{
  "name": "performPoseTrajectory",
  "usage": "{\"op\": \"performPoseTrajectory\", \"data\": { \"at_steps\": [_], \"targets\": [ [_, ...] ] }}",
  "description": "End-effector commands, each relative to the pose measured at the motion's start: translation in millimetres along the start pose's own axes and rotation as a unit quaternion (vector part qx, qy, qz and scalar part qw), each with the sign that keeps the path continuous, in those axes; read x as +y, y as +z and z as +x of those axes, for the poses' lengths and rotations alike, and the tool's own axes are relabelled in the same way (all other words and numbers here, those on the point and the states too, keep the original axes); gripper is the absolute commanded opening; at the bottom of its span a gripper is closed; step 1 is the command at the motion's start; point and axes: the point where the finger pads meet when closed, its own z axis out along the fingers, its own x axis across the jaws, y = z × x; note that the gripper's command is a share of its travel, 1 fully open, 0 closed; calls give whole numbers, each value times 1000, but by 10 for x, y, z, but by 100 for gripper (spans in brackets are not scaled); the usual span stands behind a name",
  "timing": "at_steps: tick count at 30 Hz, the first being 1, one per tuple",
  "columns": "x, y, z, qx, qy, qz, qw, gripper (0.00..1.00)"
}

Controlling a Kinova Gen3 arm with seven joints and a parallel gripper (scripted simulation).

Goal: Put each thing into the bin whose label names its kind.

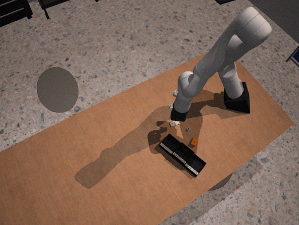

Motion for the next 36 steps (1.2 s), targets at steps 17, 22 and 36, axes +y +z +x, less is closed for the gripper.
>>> {"op": "performPoseTrajectory", "data": {
  "at_steps": [17,22,36],
  "targets": [
    [1028,19,-115,-6,270,1,963,49],
    [1241,19,-144,-10,304,6,952,49],
    [1204,23,-164,-11,299,5,954,49]
  ]
}}
